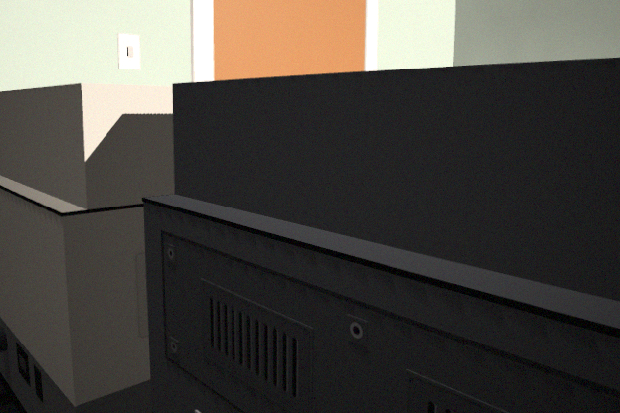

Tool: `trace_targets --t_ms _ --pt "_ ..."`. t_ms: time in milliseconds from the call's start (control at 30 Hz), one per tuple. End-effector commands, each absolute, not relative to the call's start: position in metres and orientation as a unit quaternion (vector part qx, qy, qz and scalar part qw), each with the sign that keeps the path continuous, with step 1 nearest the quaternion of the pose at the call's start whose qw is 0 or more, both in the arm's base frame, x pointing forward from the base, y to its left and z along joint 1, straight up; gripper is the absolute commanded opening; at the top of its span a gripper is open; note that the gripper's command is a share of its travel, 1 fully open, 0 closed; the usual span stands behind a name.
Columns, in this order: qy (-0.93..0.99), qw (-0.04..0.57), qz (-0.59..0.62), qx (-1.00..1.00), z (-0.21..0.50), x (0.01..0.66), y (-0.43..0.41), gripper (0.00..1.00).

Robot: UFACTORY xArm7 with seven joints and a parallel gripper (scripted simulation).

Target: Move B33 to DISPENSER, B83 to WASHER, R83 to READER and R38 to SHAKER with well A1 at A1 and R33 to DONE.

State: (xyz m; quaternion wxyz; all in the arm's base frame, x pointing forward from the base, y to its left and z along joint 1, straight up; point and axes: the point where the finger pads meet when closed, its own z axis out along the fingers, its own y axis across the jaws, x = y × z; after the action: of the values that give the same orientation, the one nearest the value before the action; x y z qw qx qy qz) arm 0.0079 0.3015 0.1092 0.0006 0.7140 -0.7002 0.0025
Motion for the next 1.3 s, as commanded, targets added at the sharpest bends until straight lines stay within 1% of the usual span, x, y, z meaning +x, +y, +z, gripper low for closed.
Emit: trace_targets --t_ms 0,1267 --pt "-0.700 0.000 0.002 0.714 0.112 0.008 0.302 1.00" --pt "-0.700 0.000 0.002 0.714 0.158 0.008 0.303 1.00"
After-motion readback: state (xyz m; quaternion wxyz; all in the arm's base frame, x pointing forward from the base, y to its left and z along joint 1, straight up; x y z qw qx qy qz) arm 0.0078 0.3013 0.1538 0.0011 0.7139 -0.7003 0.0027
